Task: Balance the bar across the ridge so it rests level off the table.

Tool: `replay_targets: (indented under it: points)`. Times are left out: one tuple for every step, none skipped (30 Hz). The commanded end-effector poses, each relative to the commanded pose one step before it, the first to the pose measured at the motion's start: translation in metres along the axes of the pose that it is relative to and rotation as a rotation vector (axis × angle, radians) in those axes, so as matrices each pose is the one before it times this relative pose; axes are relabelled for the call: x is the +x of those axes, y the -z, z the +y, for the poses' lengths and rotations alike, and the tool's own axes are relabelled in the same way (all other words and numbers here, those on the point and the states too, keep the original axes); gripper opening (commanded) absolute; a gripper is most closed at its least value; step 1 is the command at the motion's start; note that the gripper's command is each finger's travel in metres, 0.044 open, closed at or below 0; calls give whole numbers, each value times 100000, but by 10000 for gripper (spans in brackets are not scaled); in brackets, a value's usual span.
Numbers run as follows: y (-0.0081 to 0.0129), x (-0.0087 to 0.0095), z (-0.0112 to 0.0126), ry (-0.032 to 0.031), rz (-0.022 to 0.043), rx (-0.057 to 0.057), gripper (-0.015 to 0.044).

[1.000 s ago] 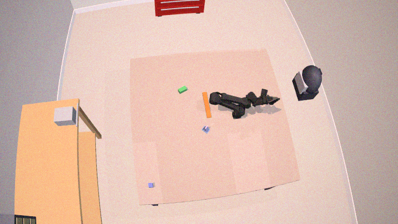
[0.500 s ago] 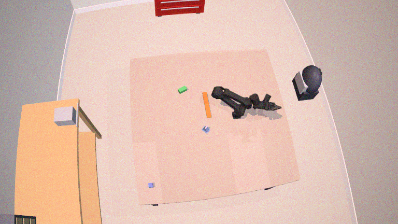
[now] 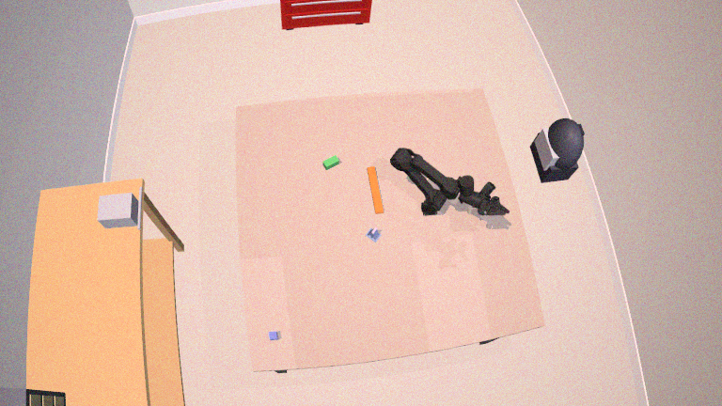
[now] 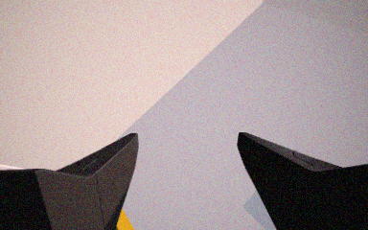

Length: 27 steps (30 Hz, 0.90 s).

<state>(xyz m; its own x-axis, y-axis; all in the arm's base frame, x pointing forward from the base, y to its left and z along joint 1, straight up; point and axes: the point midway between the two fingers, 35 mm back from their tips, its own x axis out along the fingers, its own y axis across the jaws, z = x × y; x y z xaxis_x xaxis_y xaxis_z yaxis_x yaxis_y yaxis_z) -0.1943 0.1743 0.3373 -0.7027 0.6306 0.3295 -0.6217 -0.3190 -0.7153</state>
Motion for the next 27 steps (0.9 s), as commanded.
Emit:
replay_targets:
  points:
    - [1995, 460, -578, 567, 8402, 3267, 315]
    - [406, 85, -161, 288, 1729, 666, 315]
    - [406, 84, -167, 310, 1729, 681, 315]
    - [405, 84, -173, 331, 1728, 695, 315]
    - [404, 84, -179, 352, 1727, 709, 315]
    - [403, 84, -185, 374, 1726, 724, 315]
    - [402, 83, -191, 395, 1724, 738, 315]
    - [401, 83, -197, 416, 1722, 753, 315]
    - [399, 83, -203, 436, 1719, 767, 315]
    - [398, 83, -209, 457, 1716, 782, 315]
    - [397, 83, -214, 478, 1713, 796, 315]
    - [395, 82, -220, 498, 1710, 811, 315]
    - [395, 83, -226, 512, 1715, 852, 315]
    - [394, 83, -232, 533, 1711, 867, 315]
    - [392, 83, -237, 554, 1707, 882, 315]
    - [390, 82, -243, 574, 1702, 897, 315]
    - [388, 82, -249, 595, 1697, 912, 315]
    - [385, 82, -255, 615, 1691, 927, 315]
    - [383, 81, -261, 635, 1685, 942, 315]
    - [381, 81, -266, 654, 1679, 957, 315]
    - [378, 81, -272, 674, 1672, 972, 315]
    - [376, 81, -278, 694, 1666, 987, 315]
    - [373, 80, -283, 713, 1658, 1003, 315]
    - [370, 80, -289, 732, 1651, 1018, 315]
    - [367, 80, -294, 751, 1643, 1033, 315]
    - [364, 80, -299, 769, 1635, 1048, 315]
    - [361, 79, -305, 788, 1627, 1063, 315]
